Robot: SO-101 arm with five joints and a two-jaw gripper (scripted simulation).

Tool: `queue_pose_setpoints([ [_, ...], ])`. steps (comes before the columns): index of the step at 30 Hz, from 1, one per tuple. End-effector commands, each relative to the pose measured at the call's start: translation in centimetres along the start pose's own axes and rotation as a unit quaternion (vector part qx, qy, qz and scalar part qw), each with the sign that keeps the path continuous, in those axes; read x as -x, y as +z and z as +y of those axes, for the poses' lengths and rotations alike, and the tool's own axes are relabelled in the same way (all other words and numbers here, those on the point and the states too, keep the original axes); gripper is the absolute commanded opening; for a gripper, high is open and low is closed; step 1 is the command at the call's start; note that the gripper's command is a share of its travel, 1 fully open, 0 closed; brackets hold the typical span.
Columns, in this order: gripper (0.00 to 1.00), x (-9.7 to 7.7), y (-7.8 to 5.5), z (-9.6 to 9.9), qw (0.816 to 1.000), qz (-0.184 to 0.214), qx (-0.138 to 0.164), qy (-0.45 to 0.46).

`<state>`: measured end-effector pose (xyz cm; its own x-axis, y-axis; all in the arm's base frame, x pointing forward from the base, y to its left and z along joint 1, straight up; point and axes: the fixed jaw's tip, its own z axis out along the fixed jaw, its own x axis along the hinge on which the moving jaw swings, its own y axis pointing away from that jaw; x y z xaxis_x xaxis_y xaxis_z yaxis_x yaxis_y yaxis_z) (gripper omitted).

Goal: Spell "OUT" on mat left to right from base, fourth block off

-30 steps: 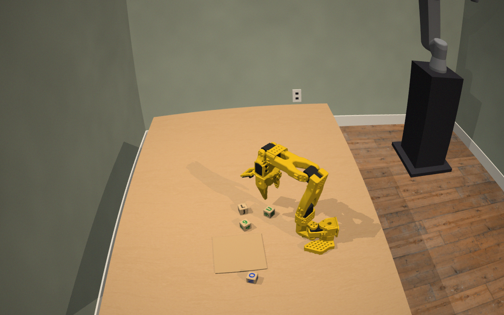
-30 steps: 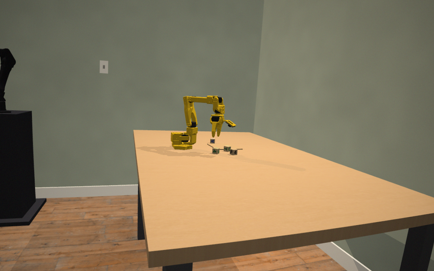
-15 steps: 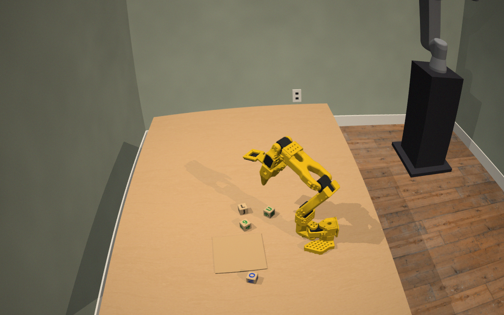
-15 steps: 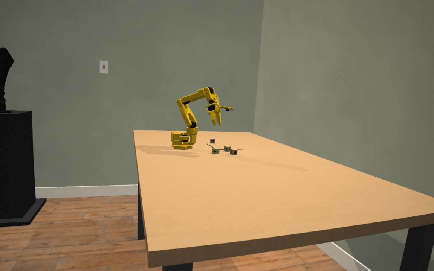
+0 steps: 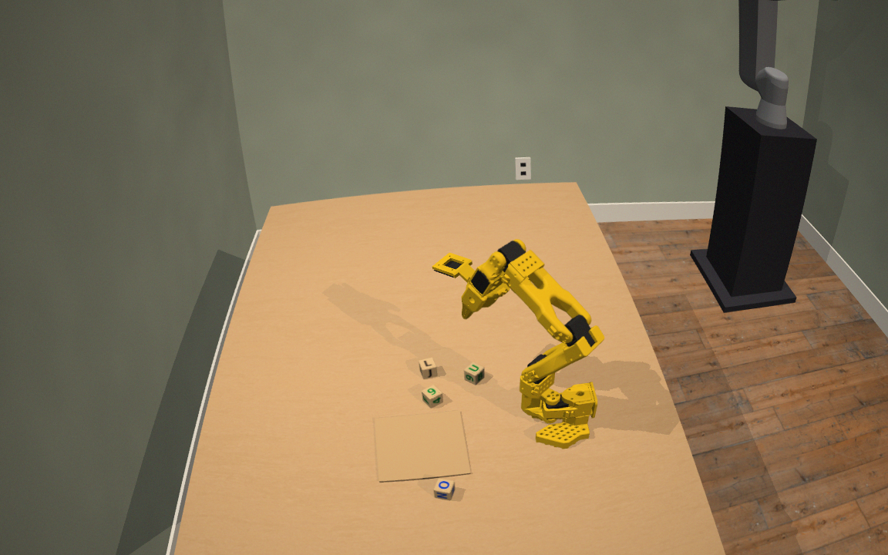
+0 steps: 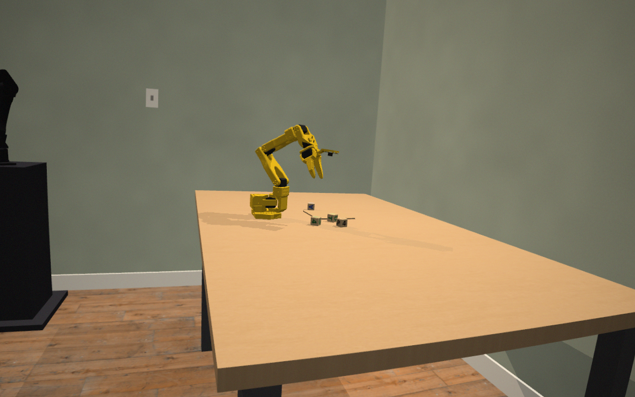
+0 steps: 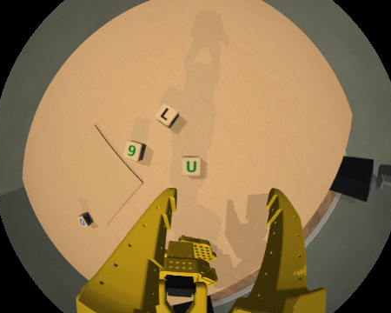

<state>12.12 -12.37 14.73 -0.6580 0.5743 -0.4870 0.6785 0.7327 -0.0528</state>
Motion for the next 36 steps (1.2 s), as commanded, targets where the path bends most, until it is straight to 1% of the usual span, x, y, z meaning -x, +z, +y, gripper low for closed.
queue_pose_setpoints([
  [1, 0.32, 0.8, -0.7, 0.1, 1.000, -0.028, 0.000, 0.006],
  [5, 0.32, 1.1, -0.7, 0.7, 0.999, -0.029, 0.009, 0.018],
  [9, 0.32, 1.7, -0.6, 1.6, 0.999, -0.028, 0.024, 0.037],
  [11, 0.32, 1.7, -0.6, 1.6, 0.999, -0.028, 0.024, 0.037],
  [20, 0.32, 3.1, -0.4, 5.0, 0.993, -0.020, 0.071, 0.097],
  [26, 0.32, 3.7, -0.3, 7.4, 0.986, -0.009, 0.100, 0.135],
  [28, 0.32, 3.7, -0.3, 7.4, 0.986, -0.009, 0.100, 0.135],
  [32, 0.32, 3.9, -0.3, 8.6, 0.982, -0.001, 0.113, 0.154],
  [36, 0.32, 4.0, -0.3, 9.4, 0.979, 0.004, 0.121, 0.165],
])
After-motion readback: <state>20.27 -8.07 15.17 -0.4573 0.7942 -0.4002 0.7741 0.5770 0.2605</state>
